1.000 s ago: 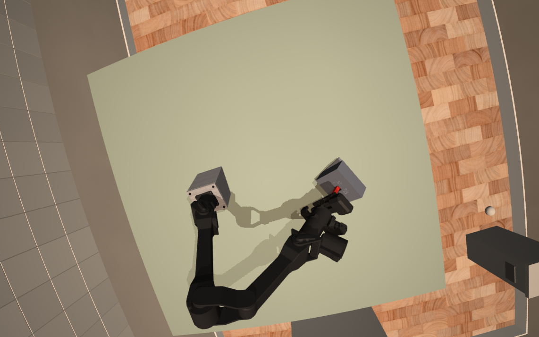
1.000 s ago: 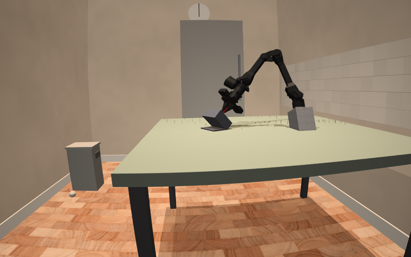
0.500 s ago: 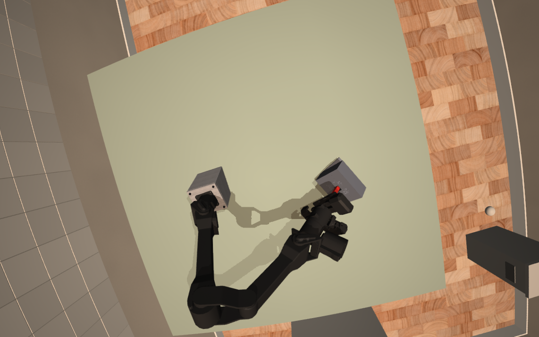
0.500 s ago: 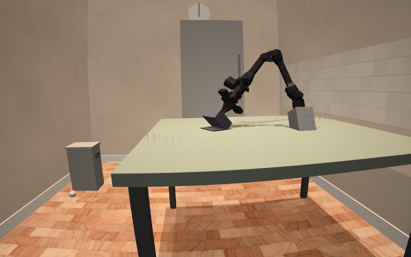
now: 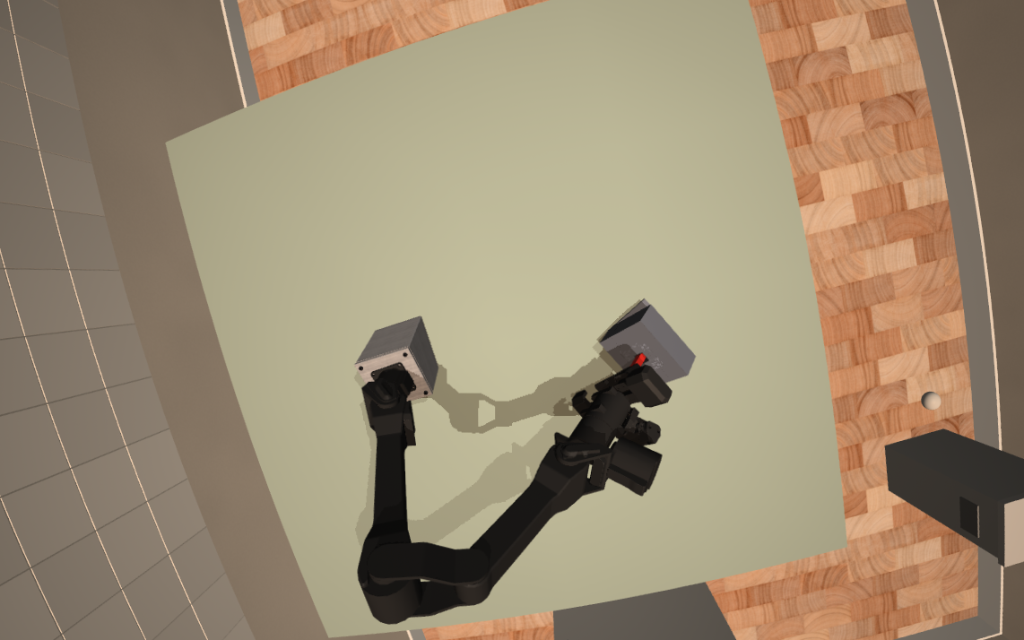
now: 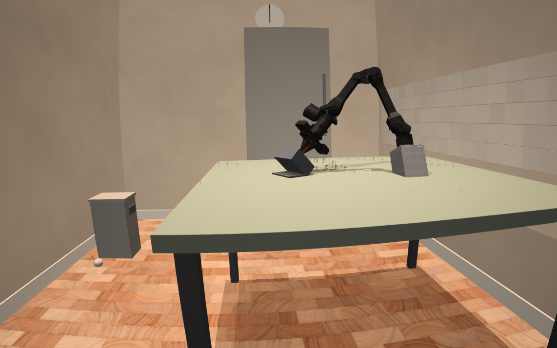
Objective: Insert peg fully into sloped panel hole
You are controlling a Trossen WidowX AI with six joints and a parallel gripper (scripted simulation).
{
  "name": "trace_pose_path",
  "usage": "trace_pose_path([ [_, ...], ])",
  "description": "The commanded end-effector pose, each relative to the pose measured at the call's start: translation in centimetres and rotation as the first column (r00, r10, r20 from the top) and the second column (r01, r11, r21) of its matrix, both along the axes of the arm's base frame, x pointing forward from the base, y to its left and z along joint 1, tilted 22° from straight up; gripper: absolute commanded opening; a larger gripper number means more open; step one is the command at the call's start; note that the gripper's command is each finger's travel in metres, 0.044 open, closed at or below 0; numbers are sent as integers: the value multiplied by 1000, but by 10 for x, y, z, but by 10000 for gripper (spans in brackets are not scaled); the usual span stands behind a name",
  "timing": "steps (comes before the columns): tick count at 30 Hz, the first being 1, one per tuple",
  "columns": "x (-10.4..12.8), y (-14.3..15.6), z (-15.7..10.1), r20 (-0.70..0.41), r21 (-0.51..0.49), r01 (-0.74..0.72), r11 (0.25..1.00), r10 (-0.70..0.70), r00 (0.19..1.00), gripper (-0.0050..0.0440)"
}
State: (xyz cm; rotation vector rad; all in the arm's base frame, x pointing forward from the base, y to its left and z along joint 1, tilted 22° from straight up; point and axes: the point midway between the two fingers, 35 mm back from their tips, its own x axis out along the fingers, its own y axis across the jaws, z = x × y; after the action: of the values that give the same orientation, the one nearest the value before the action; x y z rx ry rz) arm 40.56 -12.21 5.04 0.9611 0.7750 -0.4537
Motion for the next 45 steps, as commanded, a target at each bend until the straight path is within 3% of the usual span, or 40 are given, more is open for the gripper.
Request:
trace_pose_path([
  [1,3,-1,5,12,-5,2,1000,-2,1000,0],
  [45,6,-1,1,12,-5,2,1000,-2,1000,0],
])
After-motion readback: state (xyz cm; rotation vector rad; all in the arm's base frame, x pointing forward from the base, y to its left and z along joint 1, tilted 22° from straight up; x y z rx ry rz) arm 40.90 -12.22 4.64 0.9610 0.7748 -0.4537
